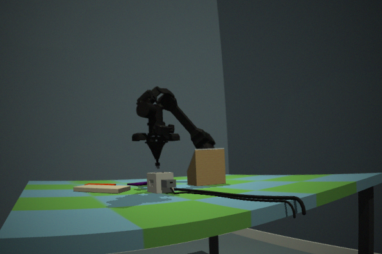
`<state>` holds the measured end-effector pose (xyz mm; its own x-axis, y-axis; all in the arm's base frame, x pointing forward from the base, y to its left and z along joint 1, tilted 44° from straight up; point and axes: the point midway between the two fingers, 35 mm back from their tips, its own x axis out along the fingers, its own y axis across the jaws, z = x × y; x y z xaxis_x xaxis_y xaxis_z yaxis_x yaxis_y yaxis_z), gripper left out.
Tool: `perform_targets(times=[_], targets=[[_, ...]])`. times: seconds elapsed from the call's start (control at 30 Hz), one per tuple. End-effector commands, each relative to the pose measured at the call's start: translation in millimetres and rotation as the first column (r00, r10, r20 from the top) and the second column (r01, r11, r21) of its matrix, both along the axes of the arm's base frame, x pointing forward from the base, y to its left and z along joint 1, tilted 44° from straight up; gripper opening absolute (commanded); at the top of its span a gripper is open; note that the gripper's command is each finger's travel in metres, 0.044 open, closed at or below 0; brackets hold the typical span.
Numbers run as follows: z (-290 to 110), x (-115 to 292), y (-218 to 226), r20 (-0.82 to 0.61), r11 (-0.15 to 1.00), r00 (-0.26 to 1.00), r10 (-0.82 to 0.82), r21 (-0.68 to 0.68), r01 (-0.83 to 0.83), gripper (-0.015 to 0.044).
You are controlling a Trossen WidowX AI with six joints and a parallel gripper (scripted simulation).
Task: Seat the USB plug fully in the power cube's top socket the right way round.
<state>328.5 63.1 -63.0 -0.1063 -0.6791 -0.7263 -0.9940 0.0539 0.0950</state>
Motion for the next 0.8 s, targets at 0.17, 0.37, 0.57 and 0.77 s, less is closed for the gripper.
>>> perform_targets(times=[0.17,0.37,0.57,0.77], targets=[[-0.2,0.4,-1.5,-0.003,1.000,1.000,0.009,-0.004,-0.009,0.0000],[-0.5,0.3,-2.3,-0.005,1.000,1.000,0.012,-0.005,-0.012,0.0000],[-0.8,0.2,-3.0,-0.008,1.000,1.000,0.015,-0.006,-0.015,0.0000],[-1.1,0.1,-3.8,-0.011,1.000,1.000,0.018,-0.007,-0.018,0.0000]])
